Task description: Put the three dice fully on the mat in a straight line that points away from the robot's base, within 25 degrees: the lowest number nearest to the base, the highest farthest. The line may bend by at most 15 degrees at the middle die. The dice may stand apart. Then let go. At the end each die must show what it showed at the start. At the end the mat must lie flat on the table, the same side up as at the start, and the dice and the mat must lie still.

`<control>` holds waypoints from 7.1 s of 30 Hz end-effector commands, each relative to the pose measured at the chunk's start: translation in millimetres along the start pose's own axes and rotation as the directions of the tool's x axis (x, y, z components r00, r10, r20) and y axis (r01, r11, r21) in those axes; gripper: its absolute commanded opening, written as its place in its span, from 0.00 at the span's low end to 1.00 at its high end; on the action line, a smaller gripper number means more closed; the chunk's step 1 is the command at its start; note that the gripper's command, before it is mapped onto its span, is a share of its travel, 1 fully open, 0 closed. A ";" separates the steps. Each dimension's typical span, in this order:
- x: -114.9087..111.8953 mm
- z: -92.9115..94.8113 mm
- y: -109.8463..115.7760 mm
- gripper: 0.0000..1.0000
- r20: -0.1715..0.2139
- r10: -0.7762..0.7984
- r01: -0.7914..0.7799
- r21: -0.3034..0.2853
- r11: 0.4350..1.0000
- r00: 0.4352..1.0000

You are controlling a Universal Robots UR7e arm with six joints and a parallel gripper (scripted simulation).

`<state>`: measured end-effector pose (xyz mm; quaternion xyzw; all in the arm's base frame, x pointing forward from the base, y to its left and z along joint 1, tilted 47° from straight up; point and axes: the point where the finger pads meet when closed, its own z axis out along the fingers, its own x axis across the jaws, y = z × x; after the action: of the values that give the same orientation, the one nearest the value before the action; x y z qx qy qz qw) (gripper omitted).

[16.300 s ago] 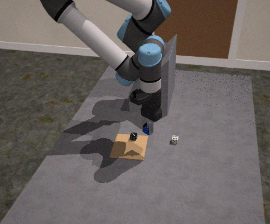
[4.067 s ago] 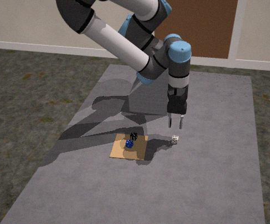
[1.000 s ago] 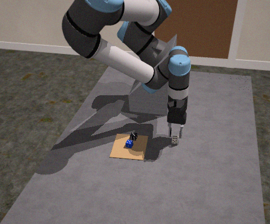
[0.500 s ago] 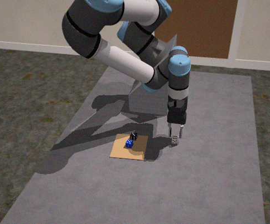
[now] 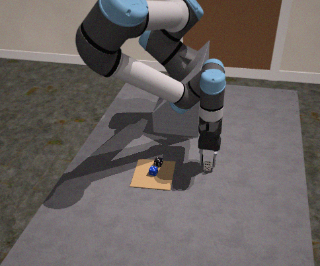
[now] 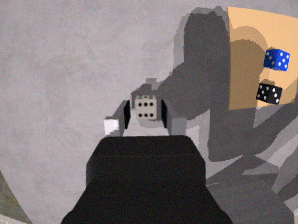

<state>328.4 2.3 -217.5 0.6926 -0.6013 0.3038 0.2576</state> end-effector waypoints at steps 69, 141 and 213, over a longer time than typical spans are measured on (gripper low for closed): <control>0.1 17.1 0.0 0.49 0.000 -0.002 0.002 0.002 1.000 1.000; 0.1 -83.3 -0.6 0.49 0.000 0.000 0.000 0.003 1.000 1.000; 189.6 -3.6 -115.3 0.49 0.000 0.136 -0.136 0.003 0.991 0.991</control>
<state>454.9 -92.5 -63.0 0.6505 -0.6470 0.3188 0.2379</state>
